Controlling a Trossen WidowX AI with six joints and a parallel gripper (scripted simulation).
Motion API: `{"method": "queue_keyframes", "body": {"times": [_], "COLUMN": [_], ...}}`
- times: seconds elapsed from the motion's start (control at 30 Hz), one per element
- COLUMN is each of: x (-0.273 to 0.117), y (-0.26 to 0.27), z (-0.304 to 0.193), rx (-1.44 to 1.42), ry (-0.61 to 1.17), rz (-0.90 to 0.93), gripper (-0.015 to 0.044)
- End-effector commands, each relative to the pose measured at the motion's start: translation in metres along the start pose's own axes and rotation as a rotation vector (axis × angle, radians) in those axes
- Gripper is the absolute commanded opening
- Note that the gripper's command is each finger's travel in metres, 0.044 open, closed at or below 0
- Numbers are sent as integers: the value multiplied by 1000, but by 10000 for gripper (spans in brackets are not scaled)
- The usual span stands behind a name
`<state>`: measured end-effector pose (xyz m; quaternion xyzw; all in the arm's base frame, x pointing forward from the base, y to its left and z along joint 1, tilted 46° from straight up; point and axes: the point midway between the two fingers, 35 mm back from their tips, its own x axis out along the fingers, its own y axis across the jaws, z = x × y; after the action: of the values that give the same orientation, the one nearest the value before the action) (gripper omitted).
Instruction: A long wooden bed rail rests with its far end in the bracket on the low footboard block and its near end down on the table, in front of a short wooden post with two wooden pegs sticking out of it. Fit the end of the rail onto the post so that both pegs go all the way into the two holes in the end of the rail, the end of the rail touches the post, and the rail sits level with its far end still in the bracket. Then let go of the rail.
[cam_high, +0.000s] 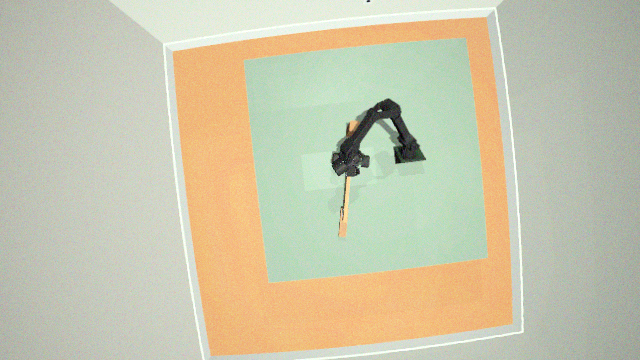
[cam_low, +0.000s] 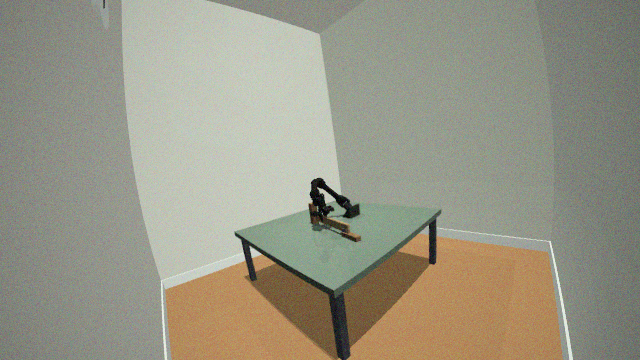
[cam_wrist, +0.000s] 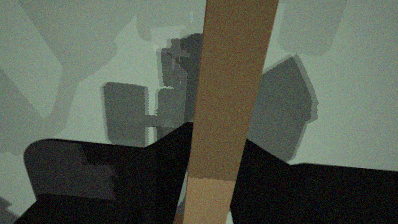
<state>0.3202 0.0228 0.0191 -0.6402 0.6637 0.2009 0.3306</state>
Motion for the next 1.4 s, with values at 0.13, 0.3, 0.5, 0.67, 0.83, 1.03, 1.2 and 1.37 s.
{"method": "queue_keyframes", "body": {"times": [0.13, 0.3, 0.5, 0.67, 0.83, 1.03, 1.2, 1.37], "x": [-3, -2, -2, -1, -1, -1, -2, -2], "y": [0, 0, 0, 0, 0, 0, 0, 0], "z": [-3, -5, -7, -8, -10, -12, -13, -15], "rx": [-1, -1, -1, -1, -1, -1, -1, -1], "ry": [-4, -4, -4, -4, -4, -4, -4, -4], "rz": [-5, -5, -5, -5, -5, -5, -5, -5], "gripper": [0, 0, 0, 0, 0, 0, 0, 0]}}
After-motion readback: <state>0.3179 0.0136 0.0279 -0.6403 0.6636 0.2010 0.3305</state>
